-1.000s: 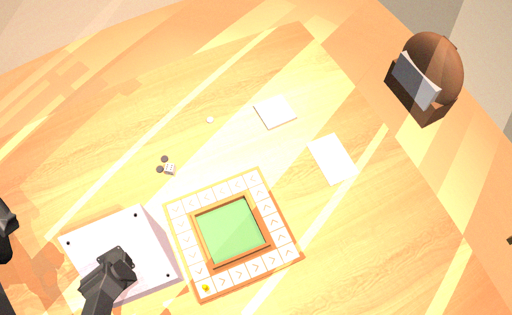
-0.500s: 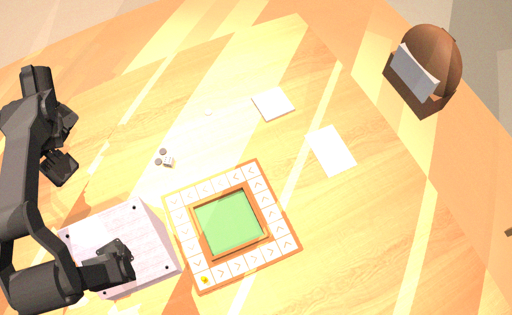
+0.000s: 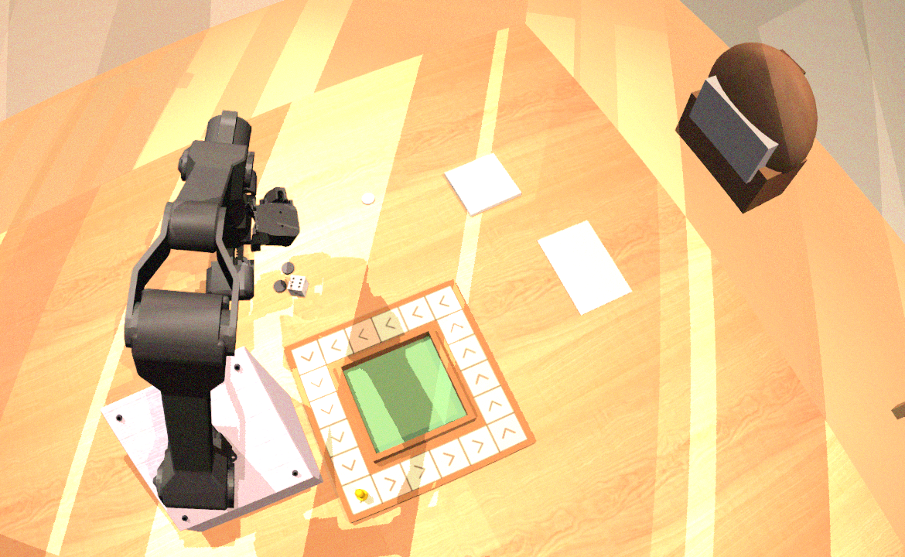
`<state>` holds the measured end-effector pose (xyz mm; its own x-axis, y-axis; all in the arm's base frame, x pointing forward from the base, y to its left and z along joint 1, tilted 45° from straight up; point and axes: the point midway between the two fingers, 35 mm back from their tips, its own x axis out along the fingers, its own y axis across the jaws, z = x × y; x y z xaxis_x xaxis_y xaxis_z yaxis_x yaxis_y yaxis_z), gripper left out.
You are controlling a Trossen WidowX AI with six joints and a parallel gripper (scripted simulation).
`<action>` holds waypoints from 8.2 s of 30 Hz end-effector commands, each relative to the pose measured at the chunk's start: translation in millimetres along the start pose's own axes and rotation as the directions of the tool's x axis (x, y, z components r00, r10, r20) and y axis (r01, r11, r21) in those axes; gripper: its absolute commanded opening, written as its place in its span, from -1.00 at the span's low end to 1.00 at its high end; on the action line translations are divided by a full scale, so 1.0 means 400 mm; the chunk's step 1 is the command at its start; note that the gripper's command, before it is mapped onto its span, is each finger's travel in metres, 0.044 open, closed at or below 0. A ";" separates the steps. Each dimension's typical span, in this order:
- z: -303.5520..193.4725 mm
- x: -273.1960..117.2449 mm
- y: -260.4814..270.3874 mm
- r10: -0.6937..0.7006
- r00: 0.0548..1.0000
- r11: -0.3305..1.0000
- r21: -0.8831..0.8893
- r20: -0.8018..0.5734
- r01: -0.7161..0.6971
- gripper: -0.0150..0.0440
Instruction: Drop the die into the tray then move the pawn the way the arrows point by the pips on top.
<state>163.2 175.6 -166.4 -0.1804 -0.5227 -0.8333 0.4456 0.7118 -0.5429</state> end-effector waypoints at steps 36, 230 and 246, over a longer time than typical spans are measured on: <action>0.186 0.244 -0.031 -0.135 0.976 0.961 0.264 0.172 0.086 0.44; 0.547 -0.132 -0.543 0.593 0.796 -0.338 -0.934 -0.120 0.111 -0.14; 0.521 -0.191 -0.515 0.462 0.878 -0.354 -0.934 -0.122 0.056 1.00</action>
<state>271.2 -28.8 42.3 0.0041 0.0303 -0.9995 -0.9903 0.1392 0.0002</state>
